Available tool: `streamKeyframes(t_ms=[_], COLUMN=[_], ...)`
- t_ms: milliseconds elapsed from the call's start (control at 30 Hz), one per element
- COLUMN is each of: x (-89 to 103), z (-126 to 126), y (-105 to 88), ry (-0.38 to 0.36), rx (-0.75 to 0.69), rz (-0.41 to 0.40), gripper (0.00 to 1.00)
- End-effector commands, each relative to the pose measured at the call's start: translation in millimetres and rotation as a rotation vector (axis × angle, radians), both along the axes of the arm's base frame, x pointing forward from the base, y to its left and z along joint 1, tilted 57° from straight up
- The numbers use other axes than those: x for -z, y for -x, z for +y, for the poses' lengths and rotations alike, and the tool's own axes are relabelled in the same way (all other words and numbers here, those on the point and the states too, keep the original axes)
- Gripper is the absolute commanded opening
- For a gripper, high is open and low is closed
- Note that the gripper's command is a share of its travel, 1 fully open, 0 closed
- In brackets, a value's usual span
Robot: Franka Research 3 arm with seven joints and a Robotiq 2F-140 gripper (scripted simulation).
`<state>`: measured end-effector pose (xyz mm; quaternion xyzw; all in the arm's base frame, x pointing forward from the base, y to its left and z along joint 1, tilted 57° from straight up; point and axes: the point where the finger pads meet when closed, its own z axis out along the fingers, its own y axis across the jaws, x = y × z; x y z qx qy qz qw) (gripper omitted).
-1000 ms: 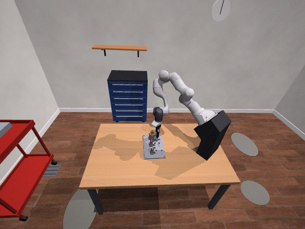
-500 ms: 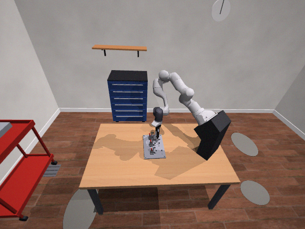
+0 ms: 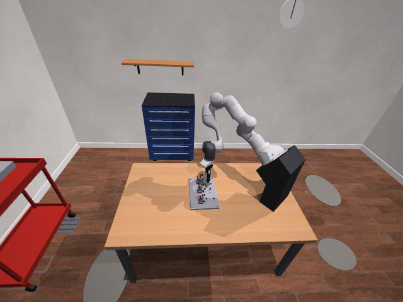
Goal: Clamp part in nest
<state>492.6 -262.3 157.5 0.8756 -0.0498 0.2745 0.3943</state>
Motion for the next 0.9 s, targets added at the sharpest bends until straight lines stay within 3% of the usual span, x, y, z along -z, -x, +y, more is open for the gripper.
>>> streamKeyframes(t_ms=[0,500,867], x=[-0.5,-1.6,-14.6], z=[0.4,1.9,19.1], y=[-0.1,0.8,11.4], ry=[-0.004,-0.004,-0.004], rx=[0.0,0.0,0.0], rz=[0.001,0.001,0.001], gripper=[0.58,0.58,0.58])
